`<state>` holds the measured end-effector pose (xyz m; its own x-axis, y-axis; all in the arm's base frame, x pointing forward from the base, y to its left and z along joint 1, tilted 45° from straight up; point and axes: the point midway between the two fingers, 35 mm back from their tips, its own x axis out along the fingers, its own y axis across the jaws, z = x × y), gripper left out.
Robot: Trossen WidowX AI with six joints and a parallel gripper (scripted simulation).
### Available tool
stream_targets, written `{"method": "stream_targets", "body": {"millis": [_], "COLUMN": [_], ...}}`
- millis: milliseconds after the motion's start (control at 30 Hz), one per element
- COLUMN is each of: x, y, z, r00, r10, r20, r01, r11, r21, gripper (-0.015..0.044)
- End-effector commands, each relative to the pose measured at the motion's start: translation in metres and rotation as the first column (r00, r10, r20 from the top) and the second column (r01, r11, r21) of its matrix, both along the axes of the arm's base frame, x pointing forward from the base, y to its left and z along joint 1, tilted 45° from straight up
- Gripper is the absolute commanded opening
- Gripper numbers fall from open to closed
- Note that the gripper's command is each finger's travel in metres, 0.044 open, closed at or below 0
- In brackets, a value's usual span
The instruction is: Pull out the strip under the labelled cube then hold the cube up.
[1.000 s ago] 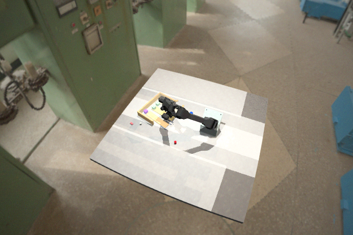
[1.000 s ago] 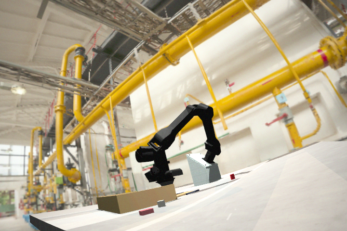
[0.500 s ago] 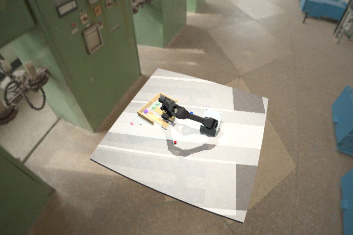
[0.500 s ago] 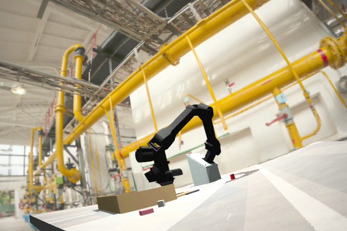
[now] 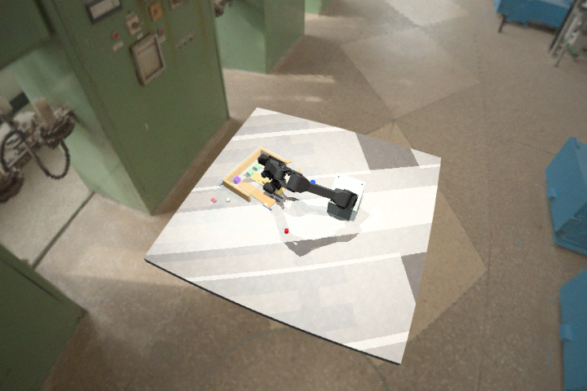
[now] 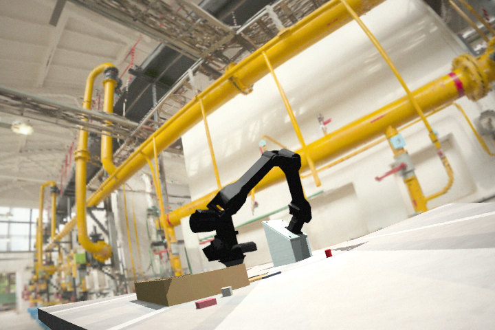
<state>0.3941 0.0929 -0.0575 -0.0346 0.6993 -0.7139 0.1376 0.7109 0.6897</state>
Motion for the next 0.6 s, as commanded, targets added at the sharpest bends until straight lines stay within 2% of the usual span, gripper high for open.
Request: {"method": "stream_targets", "body": {"millis": [0, 567], "x": [0.0004, 0.0057], "y": [0.0032, 0.0043], "z": [-0.0015, -0.0029], "r00": [1.0, 1.0], "r10": [0.001, 0.001], "r20": [-0.003, -0.003], "r01": [-0.001, -0.001], "r11": [1.0, 1.0], "r21": [0.005, 0.005], "gripper": [0.0, 0.0]}}
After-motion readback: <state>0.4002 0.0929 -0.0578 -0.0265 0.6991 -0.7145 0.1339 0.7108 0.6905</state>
